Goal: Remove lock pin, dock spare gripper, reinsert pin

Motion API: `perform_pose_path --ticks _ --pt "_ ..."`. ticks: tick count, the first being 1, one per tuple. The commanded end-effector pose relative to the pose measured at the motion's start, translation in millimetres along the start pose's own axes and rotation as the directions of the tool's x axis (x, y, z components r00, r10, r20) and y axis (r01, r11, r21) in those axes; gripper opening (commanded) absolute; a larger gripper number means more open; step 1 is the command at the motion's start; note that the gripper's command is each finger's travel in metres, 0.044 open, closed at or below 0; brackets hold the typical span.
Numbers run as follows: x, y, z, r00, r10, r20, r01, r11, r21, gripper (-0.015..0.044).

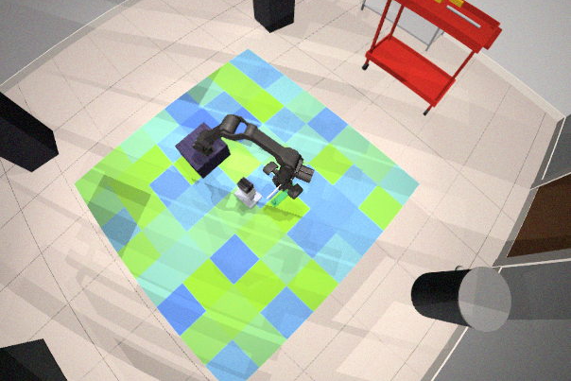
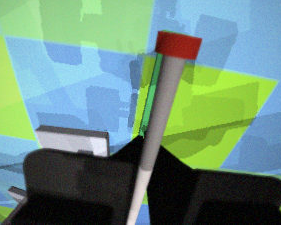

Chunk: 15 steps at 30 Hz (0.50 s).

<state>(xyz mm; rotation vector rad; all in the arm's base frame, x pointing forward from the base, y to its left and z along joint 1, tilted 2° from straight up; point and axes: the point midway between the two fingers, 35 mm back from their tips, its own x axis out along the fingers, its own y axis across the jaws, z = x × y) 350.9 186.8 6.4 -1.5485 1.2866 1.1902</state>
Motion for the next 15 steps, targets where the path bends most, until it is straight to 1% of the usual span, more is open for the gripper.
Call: perform_pose_path --ticks 1,15 --pt "-6 11 2 1.0 -0.007 0.004 0.007 1.0 -0.004 0.0" --pt "-13 48 2 1.0 -0.01 0.005 0.011 1.0 -0.029 0.0"
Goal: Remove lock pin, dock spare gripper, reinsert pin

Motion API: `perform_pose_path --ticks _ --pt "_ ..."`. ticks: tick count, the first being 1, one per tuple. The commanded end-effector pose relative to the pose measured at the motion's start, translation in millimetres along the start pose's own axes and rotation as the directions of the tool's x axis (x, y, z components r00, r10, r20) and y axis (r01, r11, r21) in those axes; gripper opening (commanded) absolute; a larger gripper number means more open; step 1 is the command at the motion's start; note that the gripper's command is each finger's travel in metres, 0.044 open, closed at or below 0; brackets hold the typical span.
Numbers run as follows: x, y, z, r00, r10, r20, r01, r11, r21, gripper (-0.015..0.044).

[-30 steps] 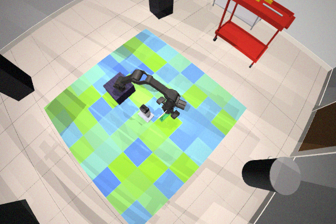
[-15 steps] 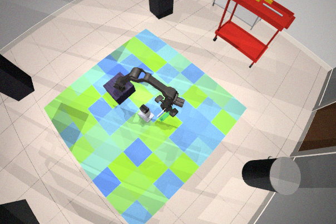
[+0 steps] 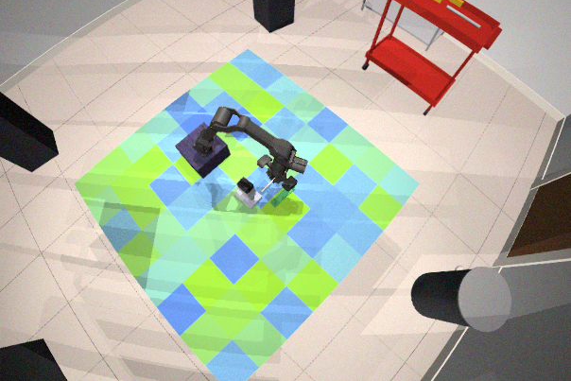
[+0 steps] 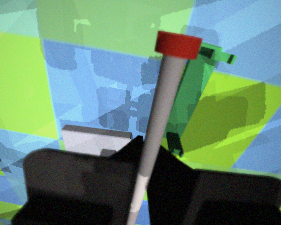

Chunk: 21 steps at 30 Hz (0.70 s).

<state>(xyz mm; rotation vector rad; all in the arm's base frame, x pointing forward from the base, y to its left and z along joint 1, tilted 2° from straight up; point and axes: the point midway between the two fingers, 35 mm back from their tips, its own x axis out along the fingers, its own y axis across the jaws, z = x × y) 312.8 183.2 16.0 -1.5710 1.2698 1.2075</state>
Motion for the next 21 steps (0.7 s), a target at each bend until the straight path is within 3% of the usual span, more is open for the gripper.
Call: perform_pose_path --ticks 1,21 --pt "-4 13 1 1.0 -0.004 0.005 0.004 1.0 -0.005 0.0" --pt "6 49 2 1.0 -0.006 0.007 0.006 1.0 -0.03 0.0"
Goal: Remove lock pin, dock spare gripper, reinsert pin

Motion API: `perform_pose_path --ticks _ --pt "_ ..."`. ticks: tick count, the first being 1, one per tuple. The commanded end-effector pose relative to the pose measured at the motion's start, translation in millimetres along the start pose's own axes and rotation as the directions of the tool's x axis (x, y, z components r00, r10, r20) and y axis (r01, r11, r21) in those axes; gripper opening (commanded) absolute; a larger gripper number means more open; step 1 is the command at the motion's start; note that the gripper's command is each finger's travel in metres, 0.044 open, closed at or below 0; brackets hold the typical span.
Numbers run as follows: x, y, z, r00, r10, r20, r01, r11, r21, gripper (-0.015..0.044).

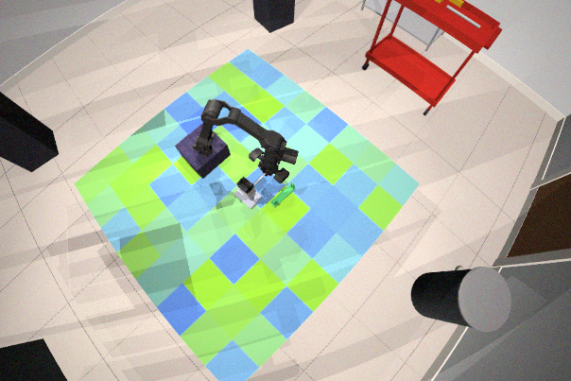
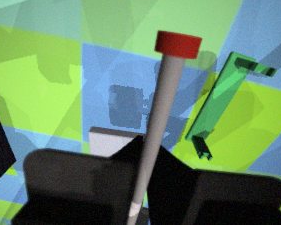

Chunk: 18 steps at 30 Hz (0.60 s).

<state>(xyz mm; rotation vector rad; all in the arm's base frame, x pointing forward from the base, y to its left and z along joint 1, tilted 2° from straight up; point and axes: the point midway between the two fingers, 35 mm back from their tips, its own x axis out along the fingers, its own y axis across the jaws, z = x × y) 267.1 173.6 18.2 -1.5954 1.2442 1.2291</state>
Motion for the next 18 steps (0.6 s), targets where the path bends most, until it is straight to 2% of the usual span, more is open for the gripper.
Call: perform_pose_path --ticks 1,7,18 --pt "13 3 4 1.0 0.004 0.003 -0.004 1.0 0.001 0.0" --pt "43 4 13 1.0 0.007 0.006 -0.007 1.0 -0.003 0.0" --pt "45 3 8 1.0 0.01 0.007 -0.01 1.0 -0.004 0.0"
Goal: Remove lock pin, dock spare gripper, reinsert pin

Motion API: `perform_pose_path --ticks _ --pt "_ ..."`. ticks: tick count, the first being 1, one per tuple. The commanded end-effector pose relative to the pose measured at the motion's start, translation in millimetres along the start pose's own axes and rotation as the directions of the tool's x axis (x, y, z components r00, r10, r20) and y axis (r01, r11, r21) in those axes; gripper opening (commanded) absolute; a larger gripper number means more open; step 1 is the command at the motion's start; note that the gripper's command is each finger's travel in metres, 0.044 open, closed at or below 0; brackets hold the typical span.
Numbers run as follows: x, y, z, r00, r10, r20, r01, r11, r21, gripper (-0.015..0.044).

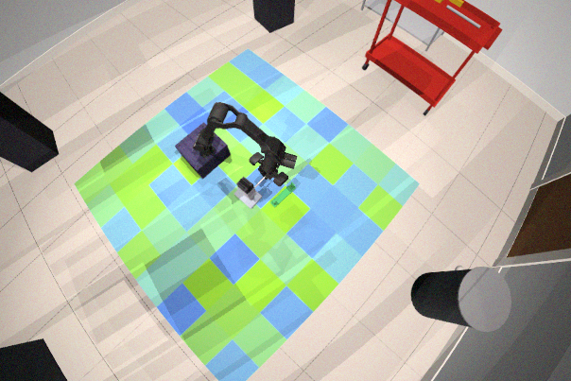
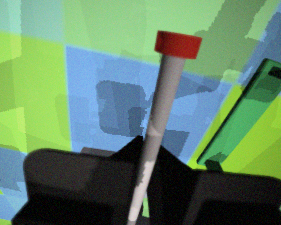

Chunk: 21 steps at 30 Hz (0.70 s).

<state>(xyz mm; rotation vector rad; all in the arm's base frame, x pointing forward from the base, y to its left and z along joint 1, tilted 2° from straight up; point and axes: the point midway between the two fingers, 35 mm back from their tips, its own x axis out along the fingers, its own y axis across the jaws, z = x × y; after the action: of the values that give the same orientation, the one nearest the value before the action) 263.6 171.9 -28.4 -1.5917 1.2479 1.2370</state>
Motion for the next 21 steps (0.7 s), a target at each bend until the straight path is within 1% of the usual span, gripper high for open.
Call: perform_pose_path --ticks 1,21 --pt "-1 -1 -4 1.0 0.004 0.004 -0.004 1.0 -0.002 0.0" --pt "3 0 -15 1.0 0.0 0.004 0.0 1.0 0.0 0.0"
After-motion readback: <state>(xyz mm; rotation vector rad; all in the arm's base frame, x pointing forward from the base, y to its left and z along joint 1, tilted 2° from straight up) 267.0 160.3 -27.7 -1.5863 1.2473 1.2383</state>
